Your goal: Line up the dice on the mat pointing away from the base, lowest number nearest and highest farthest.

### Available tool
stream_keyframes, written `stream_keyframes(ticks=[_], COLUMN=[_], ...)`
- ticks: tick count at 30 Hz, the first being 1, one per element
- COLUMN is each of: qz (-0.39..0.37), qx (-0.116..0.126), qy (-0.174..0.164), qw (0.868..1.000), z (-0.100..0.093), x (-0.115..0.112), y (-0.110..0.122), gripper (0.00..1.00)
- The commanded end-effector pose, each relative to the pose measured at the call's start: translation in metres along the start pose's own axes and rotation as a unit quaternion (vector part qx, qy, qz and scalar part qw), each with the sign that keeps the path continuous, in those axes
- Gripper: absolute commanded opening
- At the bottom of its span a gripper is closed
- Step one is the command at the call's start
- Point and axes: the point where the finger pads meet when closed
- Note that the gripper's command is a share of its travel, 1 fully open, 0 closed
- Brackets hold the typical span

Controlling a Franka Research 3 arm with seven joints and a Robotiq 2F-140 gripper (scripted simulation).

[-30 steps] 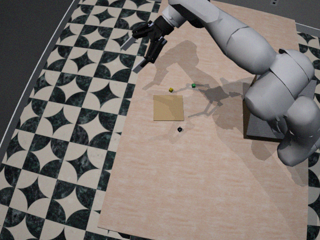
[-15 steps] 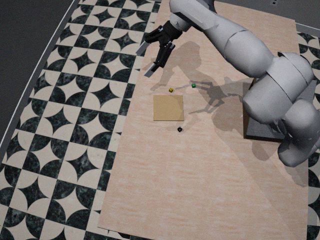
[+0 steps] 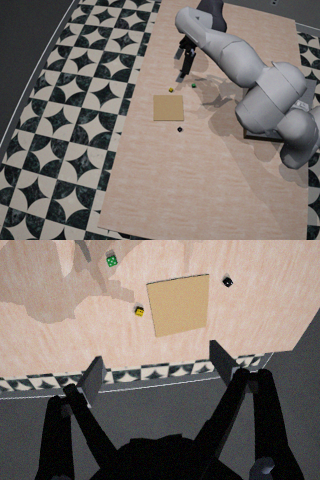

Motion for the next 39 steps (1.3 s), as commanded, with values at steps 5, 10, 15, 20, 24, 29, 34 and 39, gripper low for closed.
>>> stream_keyframes(ticks=[5, 10, 15, 20, 24, 29, 34, 39], qz=[0.079, 0.091, 0.091, 0.091, 0.091, 0.091, 0.091, 0.091], qx=[0.070, 0.088, 0.088, 0.088, 0.088, 0.088, 0.088, 0.088], qy=[0.107, 0.134, 0.134, 0.134, 0.134, 0.134, 0.134, 0.134], qw=[0.989, 0.983, 0.983, 0.983, 0.983, 0.983, 0.983, 0.983], z=[-0.007, -0.012, -0.012, -0.012, -0.012, -0.012, -0.012, -0.012], x=[0.093, 0.119, 0.119, 0.119, 0.119, 0.119, 0.119, 0.119], y=[-0.034, -0.040, -0.040, -0.040, -0.040, -0.040, -0.040, -0.040], gripper=[1.00, 1.00, 1.00, 1.00, 1.00, 1.00, 1.00, 1.00])
Point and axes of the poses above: the point where the finger pads meet when closed, its own z axis out along the fingers, its own y axis across the jaws, x = y × z, and after that the axes turned 1 degree about z, right-handed
